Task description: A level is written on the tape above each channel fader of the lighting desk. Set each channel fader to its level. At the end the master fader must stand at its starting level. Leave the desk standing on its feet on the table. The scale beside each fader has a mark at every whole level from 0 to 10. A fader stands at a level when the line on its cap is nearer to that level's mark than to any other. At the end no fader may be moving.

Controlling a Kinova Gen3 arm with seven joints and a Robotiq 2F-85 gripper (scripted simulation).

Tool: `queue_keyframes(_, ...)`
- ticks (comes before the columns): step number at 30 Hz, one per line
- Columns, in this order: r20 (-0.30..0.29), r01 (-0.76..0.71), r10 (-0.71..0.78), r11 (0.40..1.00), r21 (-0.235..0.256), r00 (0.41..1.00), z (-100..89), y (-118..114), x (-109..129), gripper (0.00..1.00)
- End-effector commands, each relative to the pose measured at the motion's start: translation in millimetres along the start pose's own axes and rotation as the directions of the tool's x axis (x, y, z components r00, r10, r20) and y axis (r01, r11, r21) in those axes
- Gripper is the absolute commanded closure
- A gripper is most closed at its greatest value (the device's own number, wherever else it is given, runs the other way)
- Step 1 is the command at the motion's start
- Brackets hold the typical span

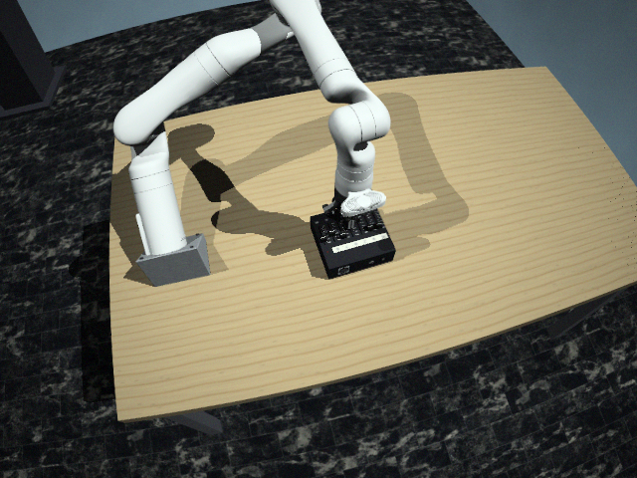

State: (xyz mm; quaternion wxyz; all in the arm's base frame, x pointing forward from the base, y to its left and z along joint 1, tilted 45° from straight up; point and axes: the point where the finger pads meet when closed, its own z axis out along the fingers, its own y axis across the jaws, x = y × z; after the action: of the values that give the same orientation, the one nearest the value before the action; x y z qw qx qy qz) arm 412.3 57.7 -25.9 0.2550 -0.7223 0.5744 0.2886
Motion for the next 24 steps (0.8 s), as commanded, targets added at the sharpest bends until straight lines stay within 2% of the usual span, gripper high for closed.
queue_keyframes(1, -0.002, 0.001, -0.001, 1.000, 0.005, 1.000, -6.4, -1.3, 0.6, 1.00)
queue_keyframes(8, -0.002, 0.001, -0.001, 1.000, 0.005, 1.000, -27.0, -1.2, 0.6, 1.00)
queue_keyframes(14, -0.002, 0.001, -0.001, 1.000, 0.005, 1.000, -35.6, -1.2, 0.6, 1.00)
queue_keyframes(24, -0.002, 0.001, -0.001, 1.000, 0.005, 1.000, -38.3, -1.2, 0.6, 1.00)
